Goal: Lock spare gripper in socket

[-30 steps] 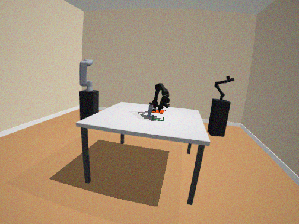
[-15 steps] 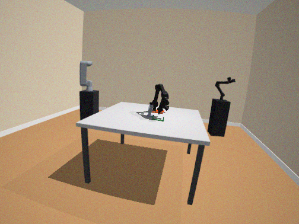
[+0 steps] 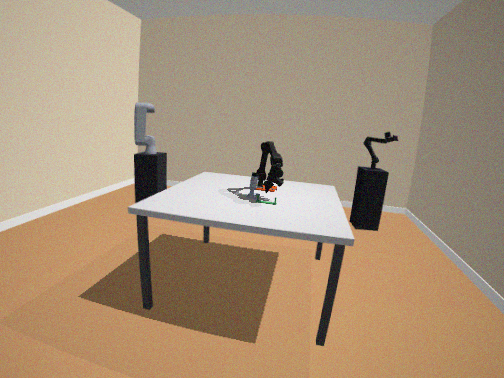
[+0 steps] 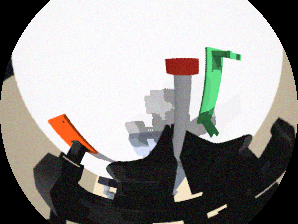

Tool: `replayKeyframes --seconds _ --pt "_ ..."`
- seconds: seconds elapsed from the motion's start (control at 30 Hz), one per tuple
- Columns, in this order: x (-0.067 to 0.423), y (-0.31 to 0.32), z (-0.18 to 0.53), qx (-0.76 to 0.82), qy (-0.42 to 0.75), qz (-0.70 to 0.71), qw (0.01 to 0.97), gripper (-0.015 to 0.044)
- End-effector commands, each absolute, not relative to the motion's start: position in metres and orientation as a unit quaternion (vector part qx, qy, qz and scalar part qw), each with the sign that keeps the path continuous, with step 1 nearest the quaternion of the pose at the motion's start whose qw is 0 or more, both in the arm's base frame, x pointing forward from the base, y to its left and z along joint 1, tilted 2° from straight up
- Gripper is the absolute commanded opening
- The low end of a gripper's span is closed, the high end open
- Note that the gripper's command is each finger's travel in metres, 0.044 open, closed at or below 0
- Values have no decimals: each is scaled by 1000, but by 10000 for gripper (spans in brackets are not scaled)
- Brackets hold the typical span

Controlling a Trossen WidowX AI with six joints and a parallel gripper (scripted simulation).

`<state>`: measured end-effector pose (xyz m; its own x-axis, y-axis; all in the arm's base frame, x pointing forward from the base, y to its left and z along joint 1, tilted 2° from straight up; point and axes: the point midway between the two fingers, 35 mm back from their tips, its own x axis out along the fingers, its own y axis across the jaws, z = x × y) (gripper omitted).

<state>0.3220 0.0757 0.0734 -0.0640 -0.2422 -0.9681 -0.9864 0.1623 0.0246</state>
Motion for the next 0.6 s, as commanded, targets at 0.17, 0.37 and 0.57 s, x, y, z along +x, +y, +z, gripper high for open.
replayKeyframes --seconds 0.17,0.37,0.57 --pt "321 70 75 -505 606 406 462 0" --pt "321 66 74 -505 606 406 461 0" --pt "320 61 75 -504 606 407 461 0"
